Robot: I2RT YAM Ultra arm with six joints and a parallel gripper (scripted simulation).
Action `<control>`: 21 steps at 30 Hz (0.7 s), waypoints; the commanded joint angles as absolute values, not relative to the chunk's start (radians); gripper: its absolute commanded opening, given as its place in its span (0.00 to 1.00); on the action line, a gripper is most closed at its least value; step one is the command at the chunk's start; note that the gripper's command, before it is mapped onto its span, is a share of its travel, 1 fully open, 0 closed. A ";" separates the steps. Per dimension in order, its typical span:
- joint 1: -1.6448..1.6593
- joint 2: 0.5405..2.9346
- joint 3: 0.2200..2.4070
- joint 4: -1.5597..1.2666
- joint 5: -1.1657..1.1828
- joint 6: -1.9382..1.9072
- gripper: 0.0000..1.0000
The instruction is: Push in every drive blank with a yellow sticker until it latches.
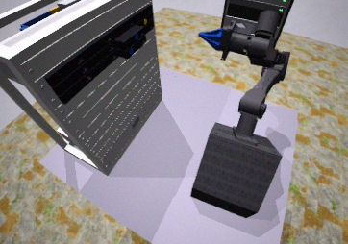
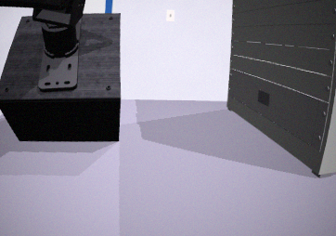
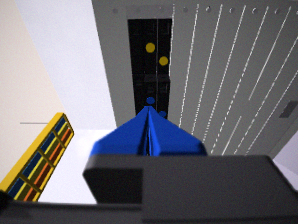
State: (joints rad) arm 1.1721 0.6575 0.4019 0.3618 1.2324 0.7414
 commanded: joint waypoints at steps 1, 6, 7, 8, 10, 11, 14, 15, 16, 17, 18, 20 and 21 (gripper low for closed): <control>1.205 0.637 0.387 0.370 1.285 0.713 0.00; 1.213 0.635 0.407 0.378 1.294 0.707 0.00; 1.213 0.635 0.406 0.379 1.295 0.706 0.00; 1.213 0.635 0.406 0.380 1.295 0.705 0.00; 1.214 0.634 0.405 0.382 1.290 0.703 0.00; 1.214 0.634 0.405 0.383 1.287 0.703 0.00; 1.215 0.634 0.405 0.384 1.286 0.702 0.00; 1.215 0.634 0.405 0.384 1.286 0.702 0.00; 1.215 0.634 0.405 0.384 1.286 0.702 0.00; 1.215 0.634 0.405 0.385 1.286 0.702 0.00; 1.215 0.634 0.405 0.385 1.286 0.702 0.00; 1.215 0.635 0.405 0.385 1.286 0.701 0.00; 1.215 0.635 0.405 0.385 1.286 0.701 0.00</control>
